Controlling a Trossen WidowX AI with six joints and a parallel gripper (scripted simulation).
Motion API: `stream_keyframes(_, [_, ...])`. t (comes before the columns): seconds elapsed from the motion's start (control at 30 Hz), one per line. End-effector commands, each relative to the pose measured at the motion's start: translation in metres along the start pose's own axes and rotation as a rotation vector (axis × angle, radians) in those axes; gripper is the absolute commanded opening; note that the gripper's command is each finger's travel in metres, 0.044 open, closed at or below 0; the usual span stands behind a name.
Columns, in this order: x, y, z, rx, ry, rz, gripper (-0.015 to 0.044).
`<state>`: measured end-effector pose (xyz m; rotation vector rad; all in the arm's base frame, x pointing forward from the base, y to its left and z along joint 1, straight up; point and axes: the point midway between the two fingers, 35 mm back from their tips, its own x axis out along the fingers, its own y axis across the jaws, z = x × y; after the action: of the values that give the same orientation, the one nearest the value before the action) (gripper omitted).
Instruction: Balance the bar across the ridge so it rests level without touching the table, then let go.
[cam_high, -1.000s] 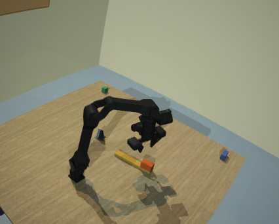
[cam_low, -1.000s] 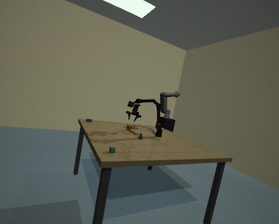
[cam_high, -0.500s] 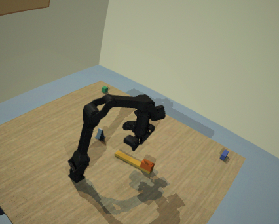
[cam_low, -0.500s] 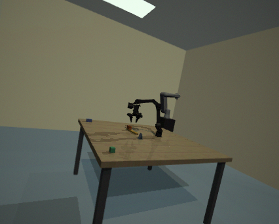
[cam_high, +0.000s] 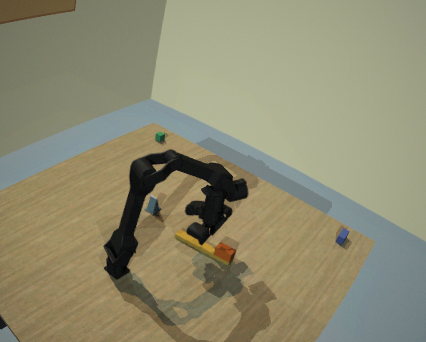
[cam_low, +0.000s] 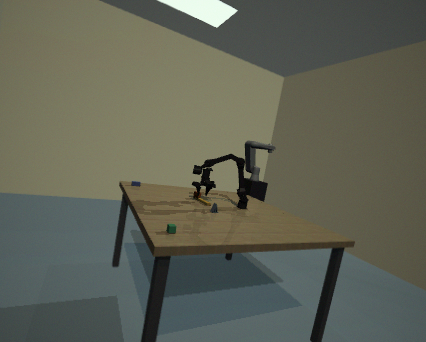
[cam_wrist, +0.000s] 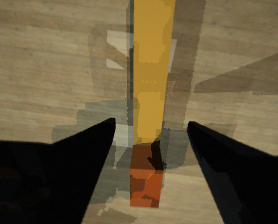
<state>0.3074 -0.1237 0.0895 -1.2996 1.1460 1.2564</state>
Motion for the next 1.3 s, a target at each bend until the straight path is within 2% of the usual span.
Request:
stream_keyframes(0.0, [0.015,0.002,0.001,-0.004,0.005,0.001,0.0315])
stream_keyframes(0.7, [0.04,0.002,0.0,-0.004,0.005,0.001,0.0315])
stream_keyframes(1.27, [0.041,0.002,0.0,-0.004,0.005,0.001,0.0315])
